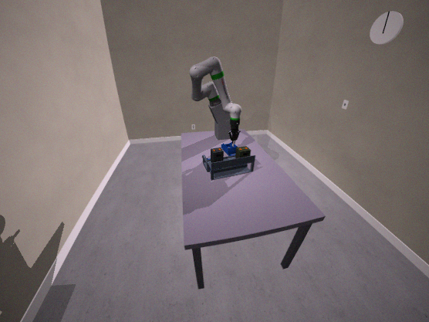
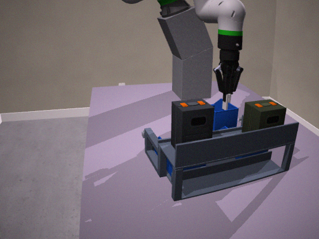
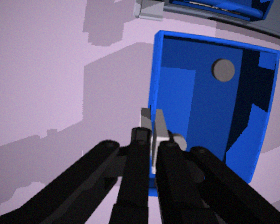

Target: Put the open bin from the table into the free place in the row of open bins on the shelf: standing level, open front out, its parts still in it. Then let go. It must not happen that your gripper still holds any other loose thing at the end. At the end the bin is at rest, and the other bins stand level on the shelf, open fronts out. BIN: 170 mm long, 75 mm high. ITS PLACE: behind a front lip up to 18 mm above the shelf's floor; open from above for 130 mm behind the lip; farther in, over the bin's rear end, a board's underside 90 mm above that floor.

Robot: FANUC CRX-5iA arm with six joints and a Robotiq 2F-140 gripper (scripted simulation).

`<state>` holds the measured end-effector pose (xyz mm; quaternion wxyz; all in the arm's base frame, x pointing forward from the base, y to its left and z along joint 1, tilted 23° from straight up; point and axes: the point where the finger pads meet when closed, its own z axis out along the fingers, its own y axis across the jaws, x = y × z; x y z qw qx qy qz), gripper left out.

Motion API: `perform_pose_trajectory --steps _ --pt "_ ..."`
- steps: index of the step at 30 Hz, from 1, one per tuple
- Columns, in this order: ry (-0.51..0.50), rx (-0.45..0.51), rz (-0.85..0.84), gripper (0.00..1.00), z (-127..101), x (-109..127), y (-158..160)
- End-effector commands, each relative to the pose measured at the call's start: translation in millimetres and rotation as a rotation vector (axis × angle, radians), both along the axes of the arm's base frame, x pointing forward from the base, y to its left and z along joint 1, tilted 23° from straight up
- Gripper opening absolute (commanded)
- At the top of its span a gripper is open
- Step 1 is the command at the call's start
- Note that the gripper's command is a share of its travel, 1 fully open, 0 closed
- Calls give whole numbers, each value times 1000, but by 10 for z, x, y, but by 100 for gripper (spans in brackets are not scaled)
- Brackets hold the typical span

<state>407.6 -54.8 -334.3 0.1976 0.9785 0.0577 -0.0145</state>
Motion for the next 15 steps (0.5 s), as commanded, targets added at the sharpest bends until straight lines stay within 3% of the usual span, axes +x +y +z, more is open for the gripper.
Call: perform_pose_trajectory --steps 1,15 --pt "1 0 0 0 41 2 18" --pt "1 0 0 0 120 2 51"
